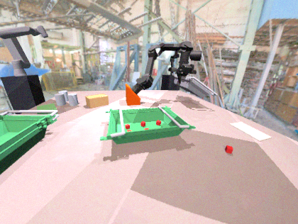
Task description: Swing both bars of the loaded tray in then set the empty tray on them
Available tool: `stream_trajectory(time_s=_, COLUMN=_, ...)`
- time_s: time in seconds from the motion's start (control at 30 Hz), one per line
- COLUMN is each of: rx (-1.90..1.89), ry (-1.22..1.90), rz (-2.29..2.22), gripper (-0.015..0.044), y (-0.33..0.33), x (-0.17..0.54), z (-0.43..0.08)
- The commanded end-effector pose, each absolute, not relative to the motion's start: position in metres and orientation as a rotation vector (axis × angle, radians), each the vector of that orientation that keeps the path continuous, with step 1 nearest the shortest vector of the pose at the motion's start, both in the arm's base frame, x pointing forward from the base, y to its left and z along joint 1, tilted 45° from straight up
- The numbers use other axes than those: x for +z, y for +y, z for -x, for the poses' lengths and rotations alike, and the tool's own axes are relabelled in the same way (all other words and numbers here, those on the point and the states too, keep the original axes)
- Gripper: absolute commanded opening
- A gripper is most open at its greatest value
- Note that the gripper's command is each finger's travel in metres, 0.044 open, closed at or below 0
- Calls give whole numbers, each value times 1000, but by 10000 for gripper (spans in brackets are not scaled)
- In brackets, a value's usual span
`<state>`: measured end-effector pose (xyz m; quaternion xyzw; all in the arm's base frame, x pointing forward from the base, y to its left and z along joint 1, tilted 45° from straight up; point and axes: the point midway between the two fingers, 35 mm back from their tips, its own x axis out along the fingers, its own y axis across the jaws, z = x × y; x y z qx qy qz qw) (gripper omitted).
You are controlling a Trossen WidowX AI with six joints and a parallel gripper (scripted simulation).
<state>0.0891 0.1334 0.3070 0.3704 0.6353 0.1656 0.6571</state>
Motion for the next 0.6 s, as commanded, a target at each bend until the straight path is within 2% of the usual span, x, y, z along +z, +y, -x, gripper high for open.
stream_trajectory(time_s=0.0, rx=389, ry=1433, rz=-847, gripper=0, y=135, x=311, z=-91)
stream_trajectory(time_s=0.57, rx=176, ry=1475, rz=-955, gripper=0, y=124, x=298, z=-153)
